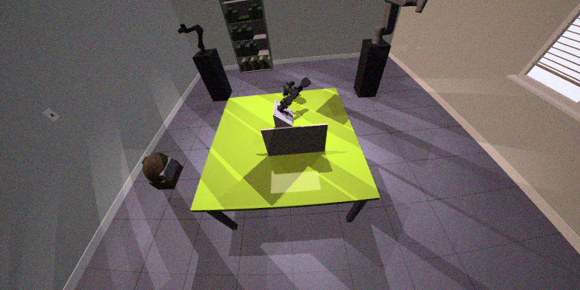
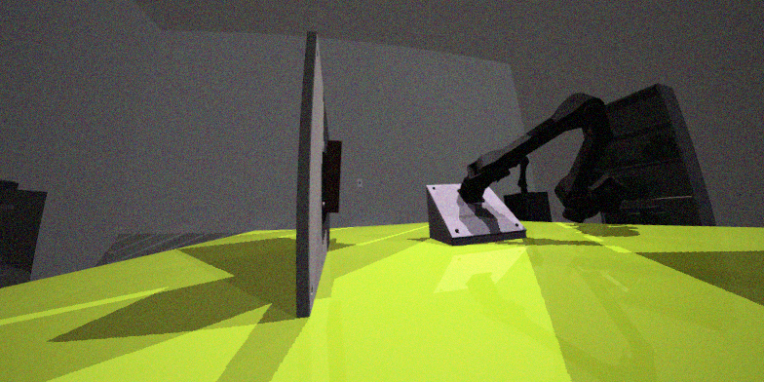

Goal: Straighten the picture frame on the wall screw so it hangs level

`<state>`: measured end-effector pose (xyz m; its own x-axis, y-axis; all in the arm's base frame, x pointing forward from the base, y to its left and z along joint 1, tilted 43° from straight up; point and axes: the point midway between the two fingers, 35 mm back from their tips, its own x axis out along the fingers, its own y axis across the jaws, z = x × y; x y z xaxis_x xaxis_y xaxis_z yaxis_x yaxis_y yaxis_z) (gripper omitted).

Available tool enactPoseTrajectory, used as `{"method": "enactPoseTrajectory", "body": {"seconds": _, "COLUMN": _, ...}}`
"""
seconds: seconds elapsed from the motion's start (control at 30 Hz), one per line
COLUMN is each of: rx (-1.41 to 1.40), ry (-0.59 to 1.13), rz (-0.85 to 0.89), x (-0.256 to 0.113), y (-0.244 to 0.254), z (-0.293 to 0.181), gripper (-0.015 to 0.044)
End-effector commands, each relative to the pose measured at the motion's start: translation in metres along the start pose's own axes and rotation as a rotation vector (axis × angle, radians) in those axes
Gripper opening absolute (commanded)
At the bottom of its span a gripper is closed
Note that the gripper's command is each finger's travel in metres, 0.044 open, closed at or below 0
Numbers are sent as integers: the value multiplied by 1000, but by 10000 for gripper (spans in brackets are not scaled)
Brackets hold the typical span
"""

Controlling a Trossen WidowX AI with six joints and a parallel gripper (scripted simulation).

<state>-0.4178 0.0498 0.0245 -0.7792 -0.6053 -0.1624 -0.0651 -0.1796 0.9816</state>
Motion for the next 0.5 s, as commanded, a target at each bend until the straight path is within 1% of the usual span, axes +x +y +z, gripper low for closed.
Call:
{"method": "enactPoseTrajectory", "body": {"seconds": 0.0, "rx": -110, "ry": -116, "rz": 4, "x": -18, "y": 25, "z": 34, "gripper": 260}}
{"method": "enactPoseTrajectory", "body": {"seconds": 0.2, "rx": -265, "ry": -293, "rz": -3, "x": -54, "y": 65, "z": 80, "gripper": 260}}
{"method": "enactPoseTrajectory", "body": {"seconds": 0.3, "rx": -328, "ry": -392, "rz": -19, "x": -78, "y": 83, "z": 105, "gripper": 260}}
{"method": "enactPoseTrajectory", "body": {"seconds": 0.47, "rx": -408, "ry": -489, "rz": -45, "x": -106, "y": 101, "z": 128, "gripper": 260}}
